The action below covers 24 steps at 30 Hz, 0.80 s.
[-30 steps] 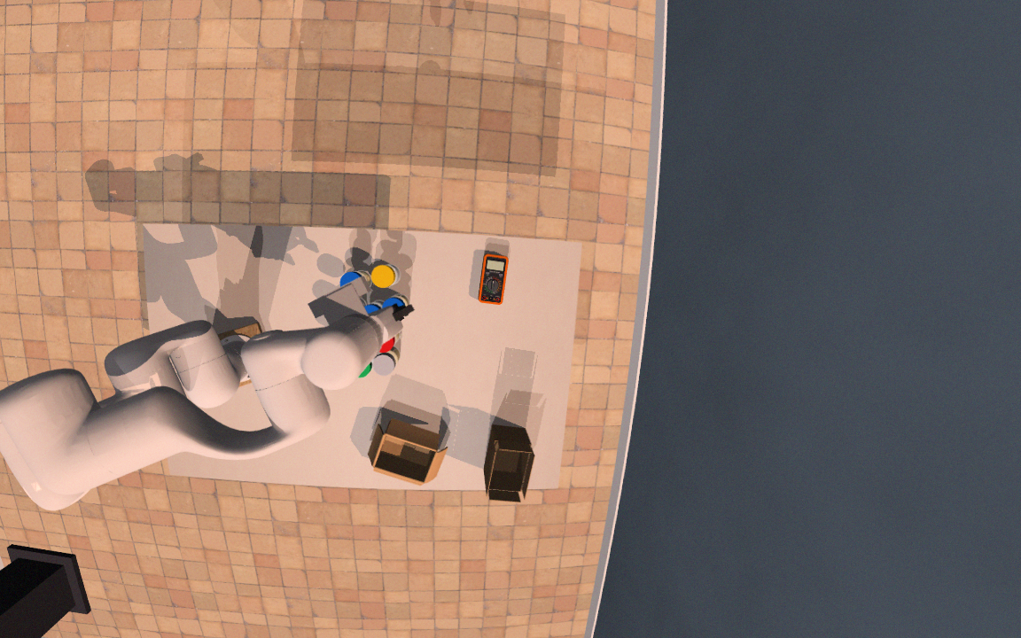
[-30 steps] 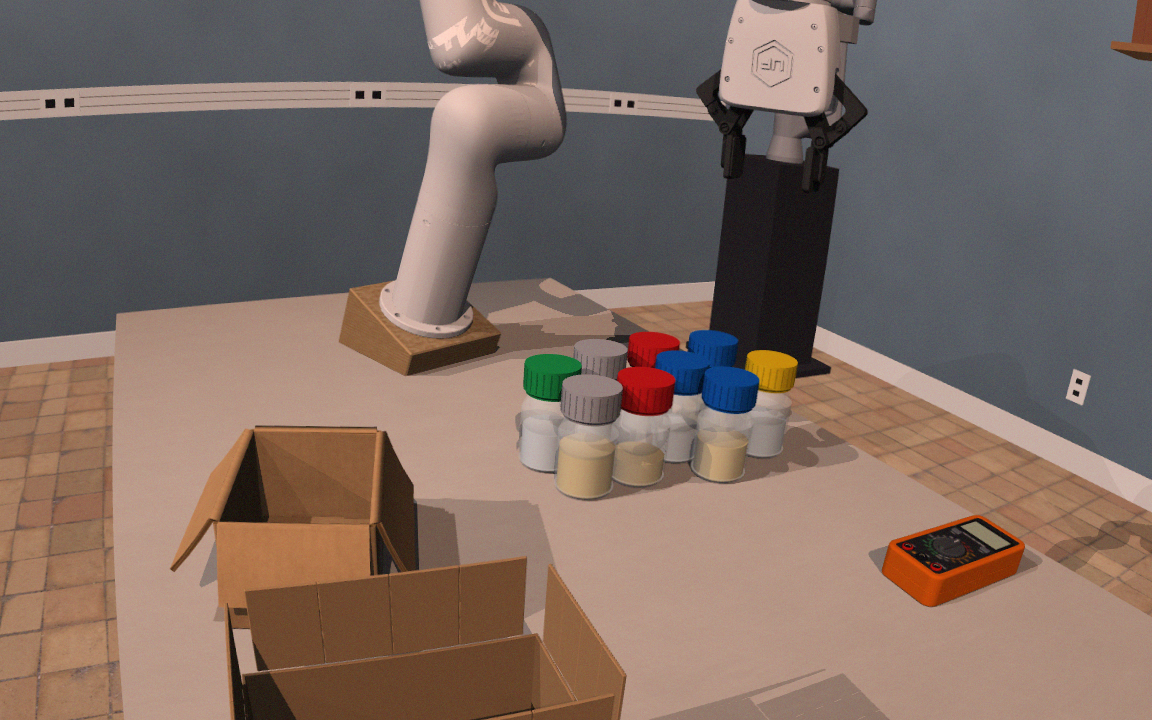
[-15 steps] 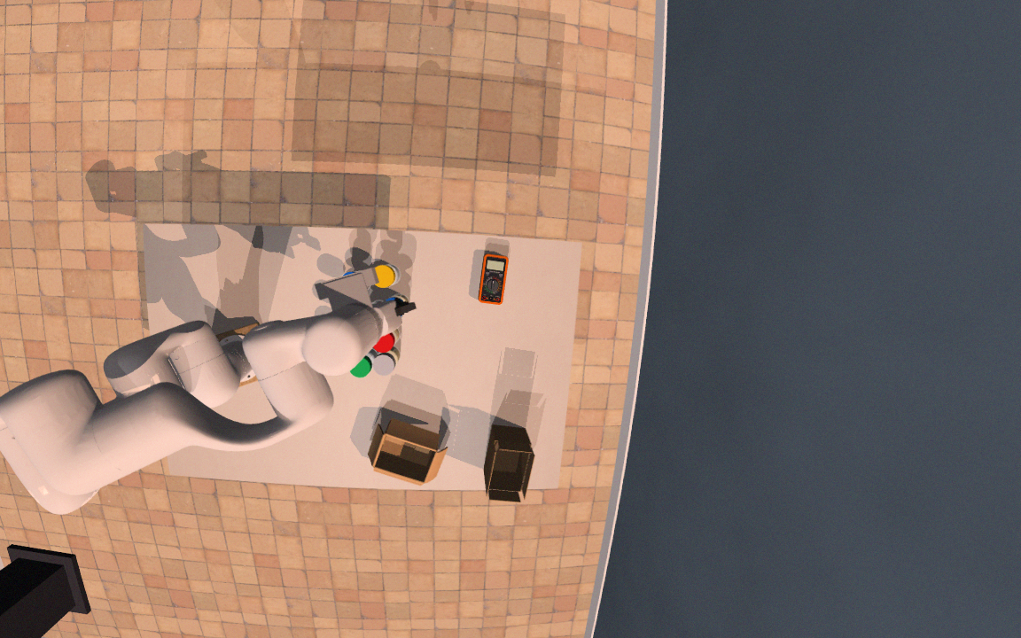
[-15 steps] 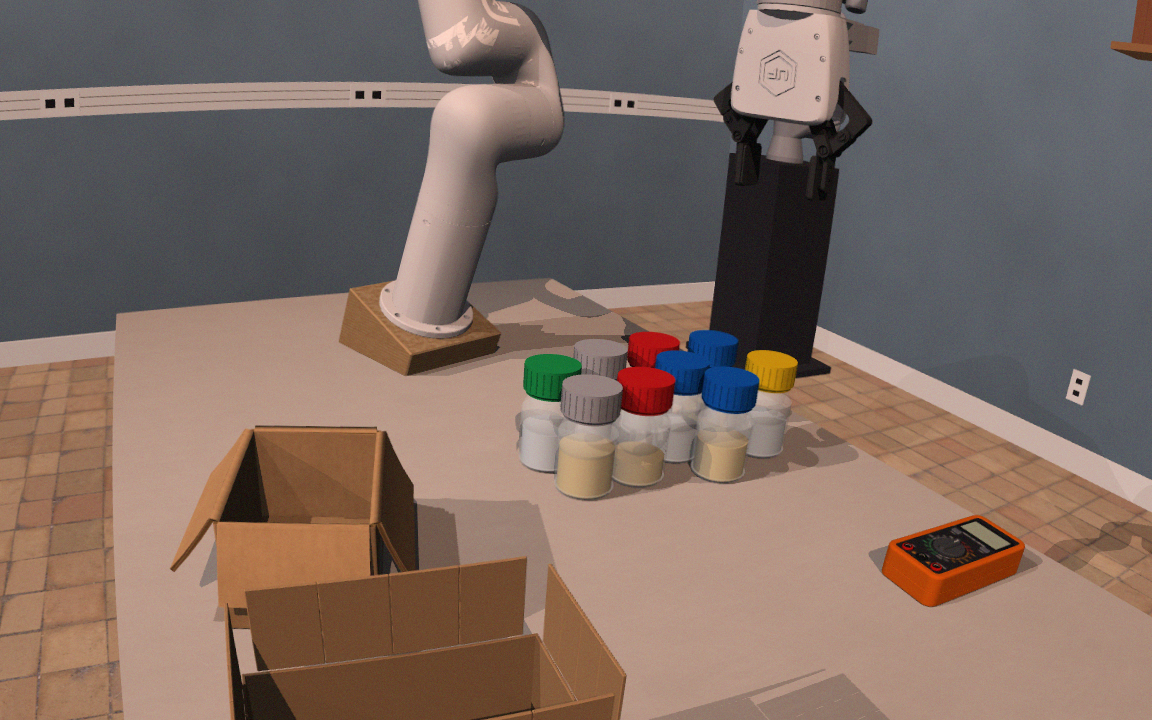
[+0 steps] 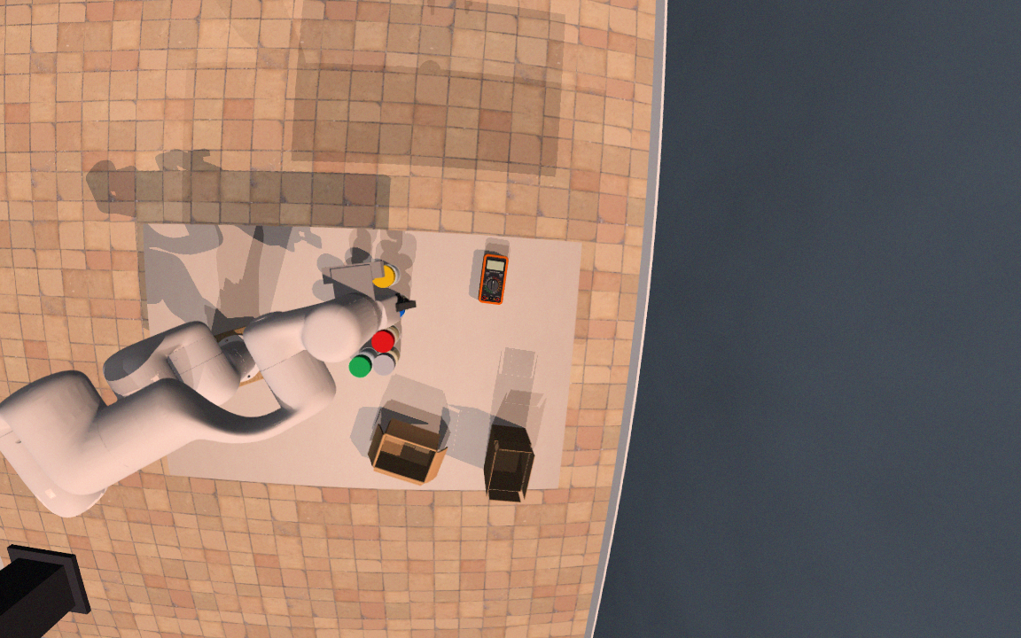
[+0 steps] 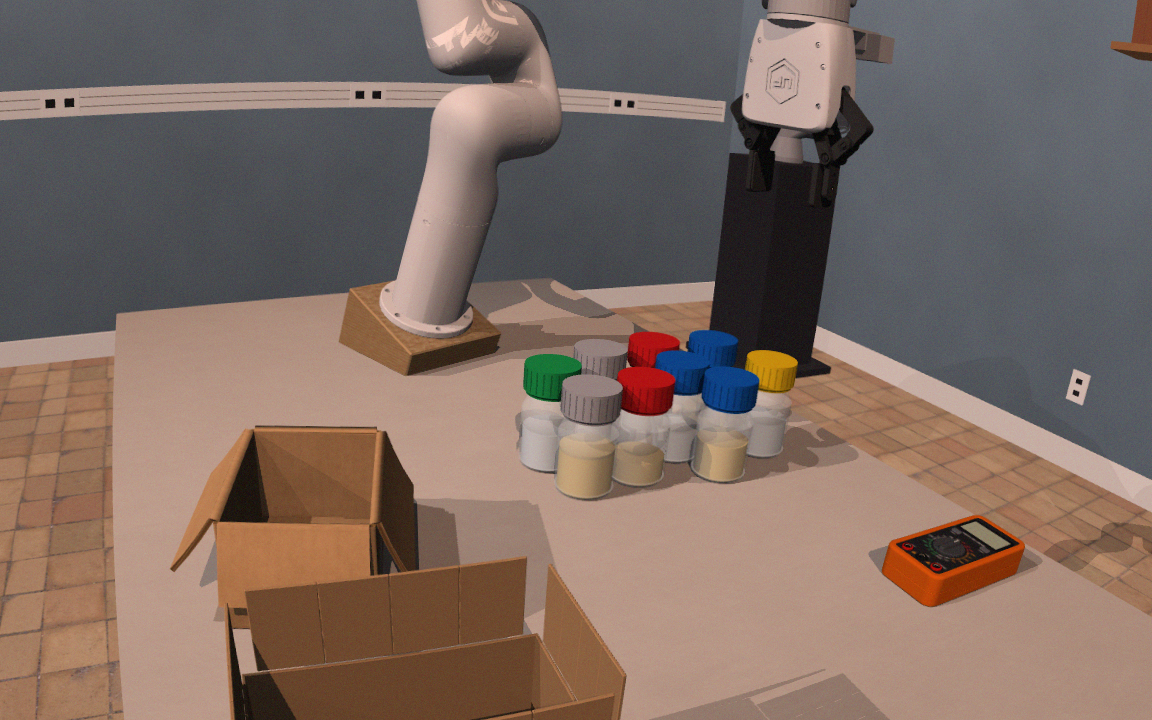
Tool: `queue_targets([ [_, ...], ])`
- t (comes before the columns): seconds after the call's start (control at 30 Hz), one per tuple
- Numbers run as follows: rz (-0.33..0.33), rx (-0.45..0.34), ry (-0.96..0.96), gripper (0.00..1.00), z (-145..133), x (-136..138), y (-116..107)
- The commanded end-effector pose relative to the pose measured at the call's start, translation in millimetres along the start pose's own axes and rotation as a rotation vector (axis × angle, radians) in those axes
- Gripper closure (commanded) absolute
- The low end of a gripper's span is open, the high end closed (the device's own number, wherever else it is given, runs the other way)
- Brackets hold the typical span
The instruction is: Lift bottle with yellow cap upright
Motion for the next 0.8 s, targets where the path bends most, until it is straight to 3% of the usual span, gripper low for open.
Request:
queue_targets([
  [0.0,-0.004,-0.006,0.073,0.21,7,2,1],
  [0.23,-0.004,-0.003,0.084,0.21,8,2,2],
  [0.53,-0.005,-0.005,0.272,0.21,26,4,9],
  [0.77,-0.005,-0.005,0.272,0.21,26,4,9],
])
Point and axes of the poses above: the point where the finger pads meet when closed, its own y axis out along the fingers, its own x axis across the jaws, z = x × y, the point moved 7 cm from there along -y, back along the fingers, and after that the axes turned 15 degrees about -y, right-handed, at the moved point
